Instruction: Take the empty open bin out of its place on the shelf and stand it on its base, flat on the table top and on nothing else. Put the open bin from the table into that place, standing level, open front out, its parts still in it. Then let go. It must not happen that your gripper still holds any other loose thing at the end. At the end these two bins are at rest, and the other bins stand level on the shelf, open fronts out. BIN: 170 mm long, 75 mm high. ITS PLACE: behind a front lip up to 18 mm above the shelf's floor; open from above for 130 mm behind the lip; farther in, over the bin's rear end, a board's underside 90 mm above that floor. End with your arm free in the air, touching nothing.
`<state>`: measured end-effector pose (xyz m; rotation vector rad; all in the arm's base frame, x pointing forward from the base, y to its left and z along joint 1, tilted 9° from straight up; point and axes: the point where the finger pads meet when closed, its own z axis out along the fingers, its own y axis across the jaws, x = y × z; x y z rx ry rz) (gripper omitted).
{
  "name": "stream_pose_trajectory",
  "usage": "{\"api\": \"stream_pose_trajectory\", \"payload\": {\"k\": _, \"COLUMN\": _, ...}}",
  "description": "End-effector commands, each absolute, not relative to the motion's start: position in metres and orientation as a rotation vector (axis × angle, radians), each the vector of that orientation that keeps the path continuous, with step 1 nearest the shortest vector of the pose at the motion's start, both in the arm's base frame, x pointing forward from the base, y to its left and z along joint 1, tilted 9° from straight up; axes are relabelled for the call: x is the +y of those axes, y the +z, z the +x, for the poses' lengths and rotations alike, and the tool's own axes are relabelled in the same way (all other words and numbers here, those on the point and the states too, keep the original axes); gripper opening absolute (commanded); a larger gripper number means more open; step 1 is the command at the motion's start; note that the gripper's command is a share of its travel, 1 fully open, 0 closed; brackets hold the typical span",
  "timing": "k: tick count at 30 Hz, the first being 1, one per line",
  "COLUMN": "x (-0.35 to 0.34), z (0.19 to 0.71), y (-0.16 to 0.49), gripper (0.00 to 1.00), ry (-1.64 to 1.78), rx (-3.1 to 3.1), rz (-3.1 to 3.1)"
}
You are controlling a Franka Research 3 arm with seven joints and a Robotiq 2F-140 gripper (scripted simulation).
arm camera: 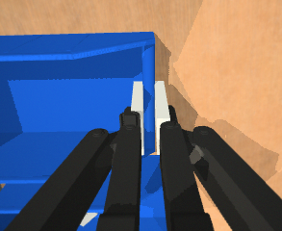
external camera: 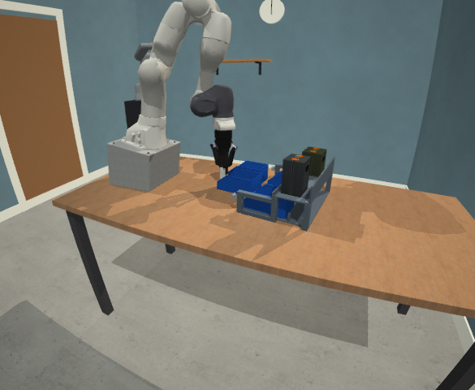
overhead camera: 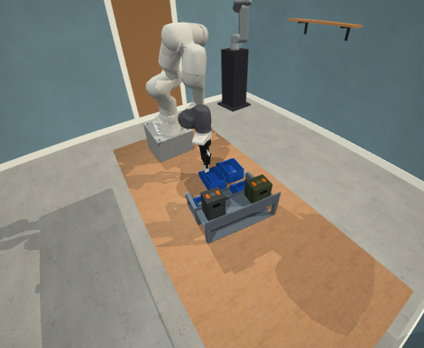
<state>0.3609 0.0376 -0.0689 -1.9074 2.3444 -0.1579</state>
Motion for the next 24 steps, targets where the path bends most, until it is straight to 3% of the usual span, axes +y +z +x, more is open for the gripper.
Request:
{"api": "stream_pose_trajectory", "payload": {"k": 1, "x": 0.0375, "z": 0.3634, "y": -0.0684, "gripper": 0.00, "ry": -0.160, "rx": 2.348, "rz": -1.895}}
{"api": "stream_pose_trajectory", "payload": {"k": 2, "x": 0.0375, "z": 0.3634, "y": -0.0684, "gripper": 0.57, "ry": -0.160, "rx": 2.348, "rz": -1.895}}
{"api": "stream_pose_trajectory", "payload": {"k": 24, "x": 0.0375, "z": 0.3634, "y": -0.0684, "gripper": 0.57, "ry": -0.160, "rx": 2.348, "rz": -1.895}}
